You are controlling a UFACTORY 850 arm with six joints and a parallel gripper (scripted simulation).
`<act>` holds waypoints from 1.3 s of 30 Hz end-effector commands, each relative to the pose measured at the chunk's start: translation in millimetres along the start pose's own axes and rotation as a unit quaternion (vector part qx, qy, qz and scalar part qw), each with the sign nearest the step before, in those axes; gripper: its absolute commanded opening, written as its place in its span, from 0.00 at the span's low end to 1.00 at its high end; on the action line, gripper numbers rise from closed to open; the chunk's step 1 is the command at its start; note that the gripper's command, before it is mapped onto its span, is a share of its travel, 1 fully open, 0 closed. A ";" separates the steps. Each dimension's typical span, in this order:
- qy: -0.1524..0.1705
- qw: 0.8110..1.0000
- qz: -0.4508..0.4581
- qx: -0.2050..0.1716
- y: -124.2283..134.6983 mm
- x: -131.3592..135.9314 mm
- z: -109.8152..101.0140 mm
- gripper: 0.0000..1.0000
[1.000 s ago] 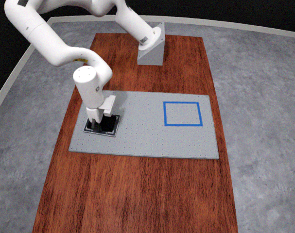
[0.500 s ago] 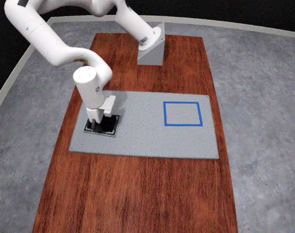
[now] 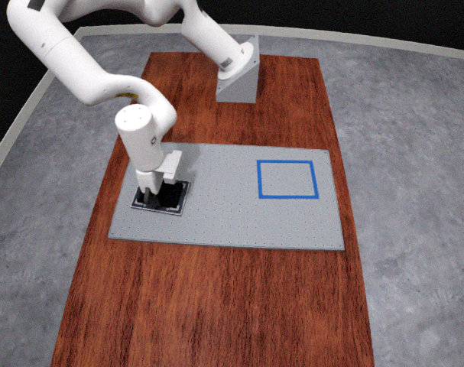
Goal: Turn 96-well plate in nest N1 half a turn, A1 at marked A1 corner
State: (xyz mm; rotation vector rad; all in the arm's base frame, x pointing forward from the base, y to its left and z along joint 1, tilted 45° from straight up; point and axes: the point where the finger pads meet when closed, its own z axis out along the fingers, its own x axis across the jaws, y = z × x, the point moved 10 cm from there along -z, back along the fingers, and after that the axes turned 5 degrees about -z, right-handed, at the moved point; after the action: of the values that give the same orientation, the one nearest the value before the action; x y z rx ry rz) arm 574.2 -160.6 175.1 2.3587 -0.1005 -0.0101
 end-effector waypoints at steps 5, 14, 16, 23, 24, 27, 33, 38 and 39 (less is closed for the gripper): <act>0.001 1.000 0.000 0.000 0.1 0.6 -0.8 1.00; 0.001 1.000 0.000 0.000 0.1 0.6 -16.8 1.00; 0.001 1.000 0.000 0.000 0.1 0.6 -22.1 1.00; 0.001 1.000 0.000 0.000 0.1 0.6 -40.8 1.00; 0.001 1.000 0.000 0.000 0.1 0.6 -43.4 1.00; 0.001 1.000 0.000 0.000 0.1 0.6 -51.4 1.00; 0.001 1.000 0.000 0.000 0.1 0.6 -62.1 1.00; 0.001 1.000 0.000 0.000 0.1 0.5 -75.5 1.00; 0.001 1.000 0.000 0.000 0.1 0.5 -78.1 1.00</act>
State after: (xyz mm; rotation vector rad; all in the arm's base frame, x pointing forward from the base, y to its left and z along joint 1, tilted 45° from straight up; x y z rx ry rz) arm 576.6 -115.7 220.4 2.3588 -0.1004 -0.0098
